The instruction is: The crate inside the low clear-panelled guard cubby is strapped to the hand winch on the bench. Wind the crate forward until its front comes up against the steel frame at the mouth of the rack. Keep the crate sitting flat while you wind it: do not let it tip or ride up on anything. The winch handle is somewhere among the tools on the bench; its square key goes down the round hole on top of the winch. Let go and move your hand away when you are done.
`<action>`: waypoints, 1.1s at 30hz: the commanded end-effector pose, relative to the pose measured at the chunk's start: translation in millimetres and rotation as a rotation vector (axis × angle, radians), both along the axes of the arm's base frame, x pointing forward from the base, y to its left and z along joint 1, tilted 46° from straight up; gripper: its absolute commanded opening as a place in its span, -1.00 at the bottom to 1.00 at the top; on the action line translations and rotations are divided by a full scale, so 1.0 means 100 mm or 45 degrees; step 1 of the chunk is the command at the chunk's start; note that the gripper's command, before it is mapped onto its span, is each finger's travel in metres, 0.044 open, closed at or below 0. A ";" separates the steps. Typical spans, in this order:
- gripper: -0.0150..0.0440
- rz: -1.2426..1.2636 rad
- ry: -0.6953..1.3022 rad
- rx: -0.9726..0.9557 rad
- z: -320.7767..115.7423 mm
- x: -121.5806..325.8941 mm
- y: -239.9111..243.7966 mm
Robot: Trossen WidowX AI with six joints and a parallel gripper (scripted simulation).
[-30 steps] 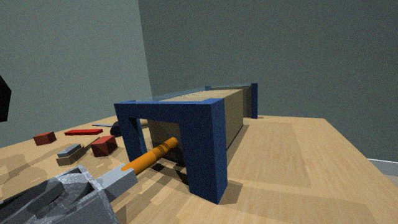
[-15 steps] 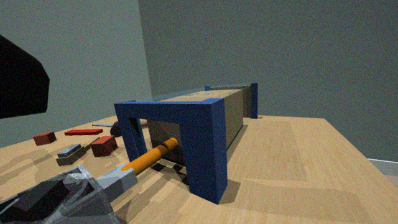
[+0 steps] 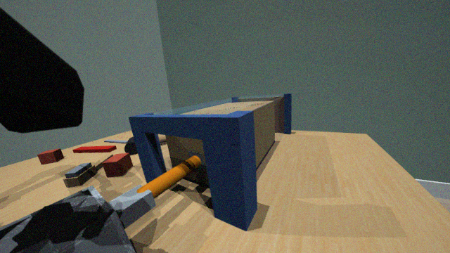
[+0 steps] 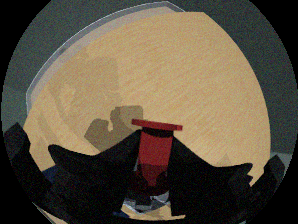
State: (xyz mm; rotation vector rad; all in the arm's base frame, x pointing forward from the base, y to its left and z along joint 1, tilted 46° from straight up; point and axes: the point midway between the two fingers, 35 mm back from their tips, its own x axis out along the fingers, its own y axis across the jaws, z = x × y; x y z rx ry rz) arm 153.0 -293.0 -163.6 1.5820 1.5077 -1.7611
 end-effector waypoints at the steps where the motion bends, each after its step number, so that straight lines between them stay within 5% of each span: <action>1: -0.49 -0.005 -0.049 -0.020 -0.07 0.18 -0.03; 33: -0.49 -0.005 -0.053 -0.019 -0.13 0.57 -0.06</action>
